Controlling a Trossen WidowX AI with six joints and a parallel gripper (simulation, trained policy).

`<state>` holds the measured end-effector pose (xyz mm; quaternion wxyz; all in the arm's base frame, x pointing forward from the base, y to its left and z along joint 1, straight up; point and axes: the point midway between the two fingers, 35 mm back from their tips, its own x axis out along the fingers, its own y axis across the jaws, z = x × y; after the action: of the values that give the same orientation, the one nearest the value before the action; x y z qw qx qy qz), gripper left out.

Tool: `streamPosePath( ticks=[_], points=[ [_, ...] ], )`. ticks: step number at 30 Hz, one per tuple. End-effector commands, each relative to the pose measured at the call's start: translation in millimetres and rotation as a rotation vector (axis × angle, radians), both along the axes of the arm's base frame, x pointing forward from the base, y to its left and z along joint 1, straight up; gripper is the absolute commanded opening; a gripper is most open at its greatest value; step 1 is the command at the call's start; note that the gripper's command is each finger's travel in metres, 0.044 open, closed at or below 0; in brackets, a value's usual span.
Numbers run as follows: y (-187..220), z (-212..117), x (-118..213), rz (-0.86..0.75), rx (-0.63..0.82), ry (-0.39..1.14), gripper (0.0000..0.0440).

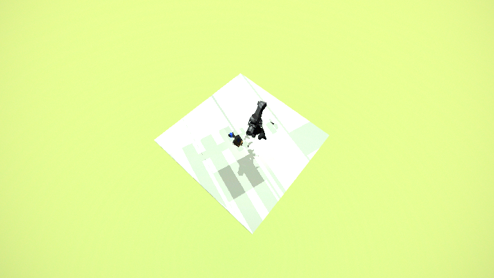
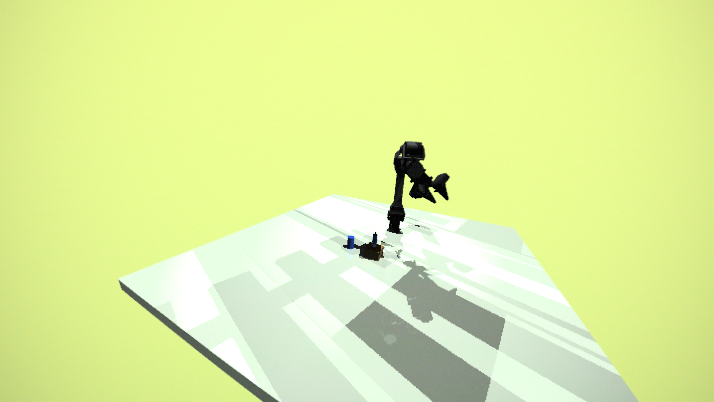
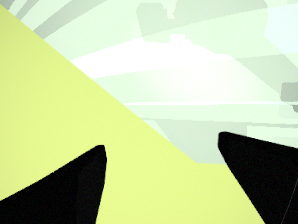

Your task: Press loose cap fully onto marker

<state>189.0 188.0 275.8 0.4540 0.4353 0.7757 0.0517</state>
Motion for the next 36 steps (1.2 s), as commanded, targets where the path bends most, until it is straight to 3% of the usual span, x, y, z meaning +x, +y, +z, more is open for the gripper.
streamPosePath(
  ticks=[1,36],
  points=[
    [-6.7,-2.2,8.3,-0.012,-0.009,-0.02,0.0326],
    [-103.9,-19.9,84.6,-0.19,-0.148,-0.2,0.0324]
  ],
)
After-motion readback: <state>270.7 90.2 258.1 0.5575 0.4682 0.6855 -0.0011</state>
